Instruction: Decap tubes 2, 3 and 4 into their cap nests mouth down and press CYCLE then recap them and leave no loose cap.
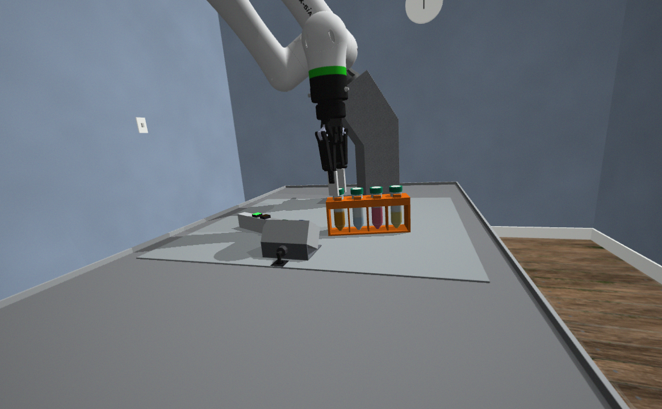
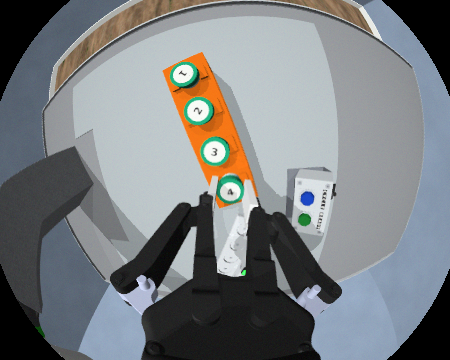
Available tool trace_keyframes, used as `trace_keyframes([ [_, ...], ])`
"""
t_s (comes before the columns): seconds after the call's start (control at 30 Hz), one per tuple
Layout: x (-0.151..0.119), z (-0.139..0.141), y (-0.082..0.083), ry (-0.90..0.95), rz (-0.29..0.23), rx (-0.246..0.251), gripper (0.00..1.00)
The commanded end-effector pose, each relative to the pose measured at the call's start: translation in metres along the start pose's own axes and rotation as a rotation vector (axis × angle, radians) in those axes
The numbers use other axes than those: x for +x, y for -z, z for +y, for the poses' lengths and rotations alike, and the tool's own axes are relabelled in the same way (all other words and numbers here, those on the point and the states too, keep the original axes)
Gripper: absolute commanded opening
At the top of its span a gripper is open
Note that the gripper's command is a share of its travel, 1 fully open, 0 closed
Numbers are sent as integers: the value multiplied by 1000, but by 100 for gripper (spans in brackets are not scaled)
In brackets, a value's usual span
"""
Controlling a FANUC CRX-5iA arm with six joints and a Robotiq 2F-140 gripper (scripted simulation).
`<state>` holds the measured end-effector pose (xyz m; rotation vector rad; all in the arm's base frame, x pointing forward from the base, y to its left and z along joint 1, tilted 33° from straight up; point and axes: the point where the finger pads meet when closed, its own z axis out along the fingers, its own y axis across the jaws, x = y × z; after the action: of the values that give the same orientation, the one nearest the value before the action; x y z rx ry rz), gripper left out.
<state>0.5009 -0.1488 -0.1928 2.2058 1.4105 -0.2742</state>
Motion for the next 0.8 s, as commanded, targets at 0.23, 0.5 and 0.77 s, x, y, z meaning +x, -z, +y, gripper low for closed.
trace_keyframes([
  [0.23, 0, -1, 0, -44, 2, -40, 35],
  [0.5, 0, -1, 0, -44, 2, -40, 35],
  [0.77, 0, -1, 0, 371, -6, -40, 35],
])
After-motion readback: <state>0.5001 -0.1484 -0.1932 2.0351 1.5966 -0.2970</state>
